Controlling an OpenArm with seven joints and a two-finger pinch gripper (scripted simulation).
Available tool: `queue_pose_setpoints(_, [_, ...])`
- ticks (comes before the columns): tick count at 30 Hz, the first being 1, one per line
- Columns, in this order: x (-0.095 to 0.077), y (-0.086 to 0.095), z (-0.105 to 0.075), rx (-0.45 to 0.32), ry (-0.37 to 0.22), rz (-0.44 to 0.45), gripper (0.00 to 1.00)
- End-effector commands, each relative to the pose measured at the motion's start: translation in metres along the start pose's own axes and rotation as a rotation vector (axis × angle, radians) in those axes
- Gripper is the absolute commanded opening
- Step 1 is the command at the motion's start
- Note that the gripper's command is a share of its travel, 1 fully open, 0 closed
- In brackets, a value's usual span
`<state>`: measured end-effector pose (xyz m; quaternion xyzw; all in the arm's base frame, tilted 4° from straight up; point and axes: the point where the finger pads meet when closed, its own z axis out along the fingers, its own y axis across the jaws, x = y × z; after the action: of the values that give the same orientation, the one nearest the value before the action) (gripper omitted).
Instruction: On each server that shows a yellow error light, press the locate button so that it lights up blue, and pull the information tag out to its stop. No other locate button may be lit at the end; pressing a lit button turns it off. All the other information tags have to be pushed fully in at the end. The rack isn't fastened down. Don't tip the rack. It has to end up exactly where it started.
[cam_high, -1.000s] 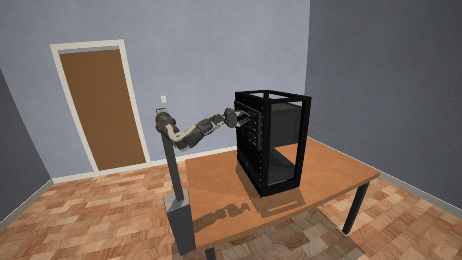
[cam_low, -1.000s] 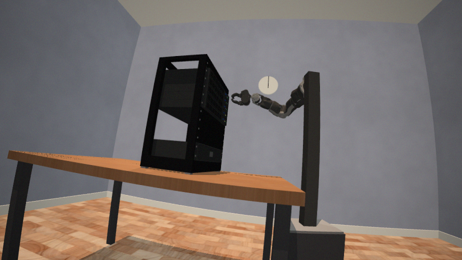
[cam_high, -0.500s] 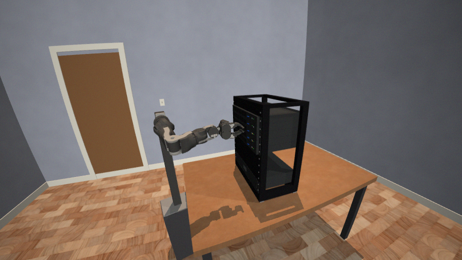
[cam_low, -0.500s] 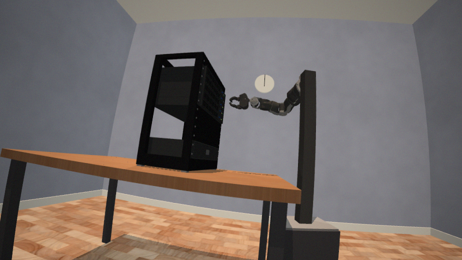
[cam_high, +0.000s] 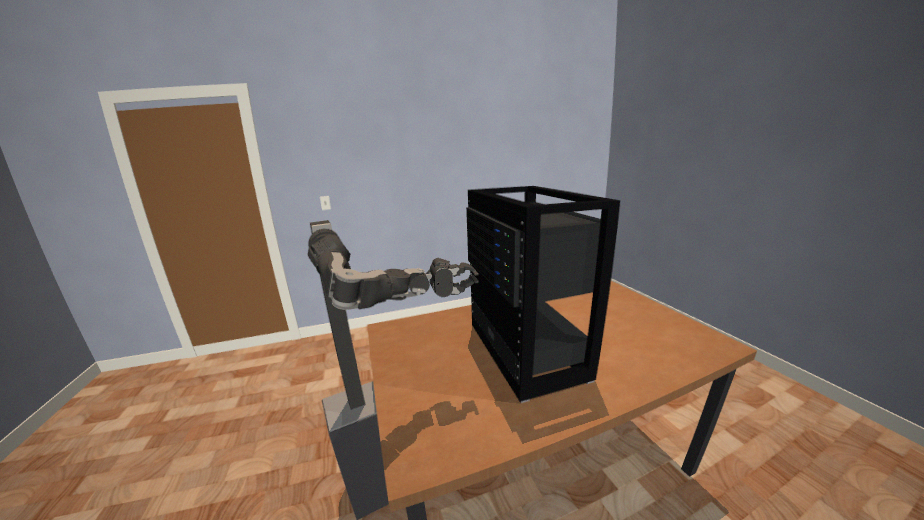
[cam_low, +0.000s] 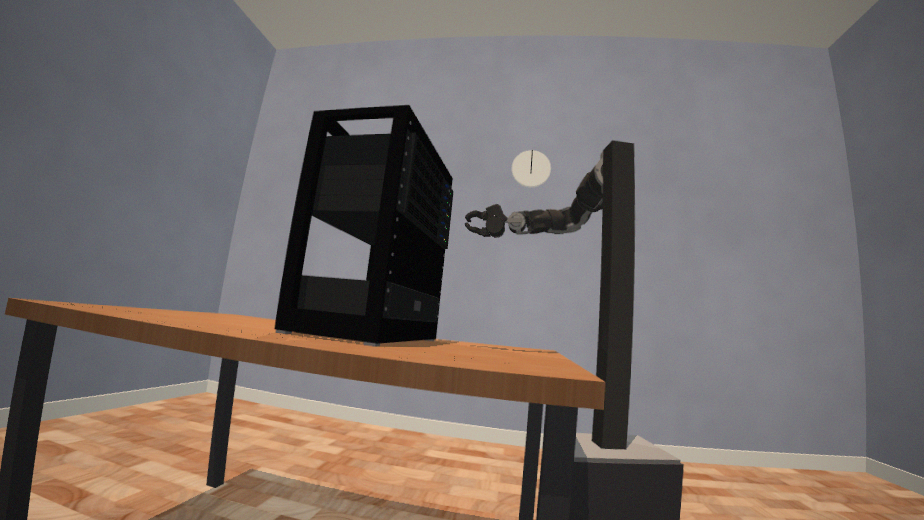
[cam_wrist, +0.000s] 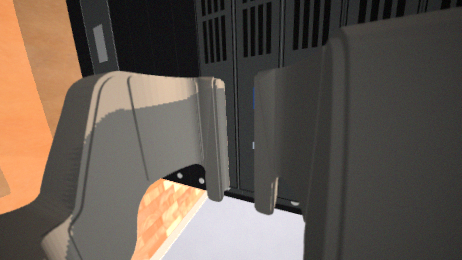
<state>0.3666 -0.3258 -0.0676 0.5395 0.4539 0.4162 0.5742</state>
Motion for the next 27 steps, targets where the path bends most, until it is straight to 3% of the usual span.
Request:
queue_pose_setpoints(1, [0.002, -0.004, -0.003, -0.018, -0.005, 0.001, 0.10])
queue_pose_setpoints(12, [0.016, -0.048, -0.018, -0.013, -0.008, 0.001, 0.10])
queue_pose_setpoints(27, [0.019, -0.054, -0.020, -0.014, -0.007, 0.001, 0.10])
